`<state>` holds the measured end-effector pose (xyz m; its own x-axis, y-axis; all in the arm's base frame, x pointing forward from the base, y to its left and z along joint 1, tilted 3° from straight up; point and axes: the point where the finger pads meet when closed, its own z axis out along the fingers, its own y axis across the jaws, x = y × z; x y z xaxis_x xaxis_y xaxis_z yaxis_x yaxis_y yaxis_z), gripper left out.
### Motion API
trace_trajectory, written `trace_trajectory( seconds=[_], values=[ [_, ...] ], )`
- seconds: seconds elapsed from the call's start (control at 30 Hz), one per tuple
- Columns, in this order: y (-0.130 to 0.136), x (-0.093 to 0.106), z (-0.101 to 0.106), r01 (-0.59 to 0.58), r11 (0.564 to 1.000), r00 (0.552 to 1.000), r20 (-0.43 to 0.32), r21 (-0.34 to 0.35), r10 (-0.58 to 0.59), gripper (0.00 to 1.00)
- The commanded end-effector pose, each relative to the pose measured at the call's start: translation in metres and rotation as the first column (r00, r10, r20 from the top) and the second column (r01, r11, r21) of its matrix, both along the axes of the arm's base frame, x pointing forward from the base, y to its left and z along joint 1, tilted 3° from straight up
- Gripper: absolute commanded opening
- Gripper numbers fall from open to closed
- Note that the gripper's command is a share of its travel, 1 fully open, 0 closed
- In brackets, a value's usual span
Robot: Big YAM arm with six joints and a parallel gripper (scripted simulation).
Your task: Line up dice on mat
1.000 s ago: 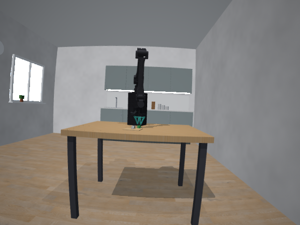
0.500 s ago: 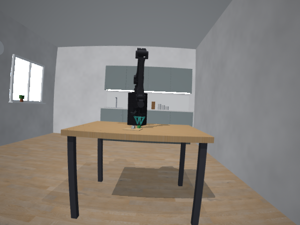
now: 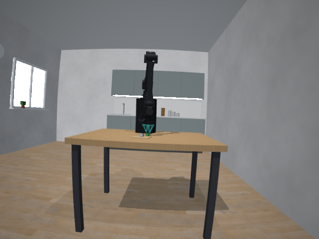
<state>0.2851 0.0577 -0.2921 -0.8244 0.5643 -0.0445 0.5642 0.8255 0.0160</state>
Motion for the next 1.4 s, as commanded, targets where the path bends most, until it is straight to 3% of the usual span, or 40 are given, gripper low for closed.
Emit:
trace_trajectory(
  seconds=[0.0,0.5,1.37],
  values=[
    [-0.004,0.005,-0.006,0.008,1.0,1.0,0.014,0.0,-0.008,0.39],
    [-0.005,0.006,-0.026,0.009,1.0,1.0,0.014,0.0,-0.009,0.39],
    [-0.004,0.008,-0.022,0.009,1.0,1.0,0.019,0.001,-0.009,0.39]
  ],
)
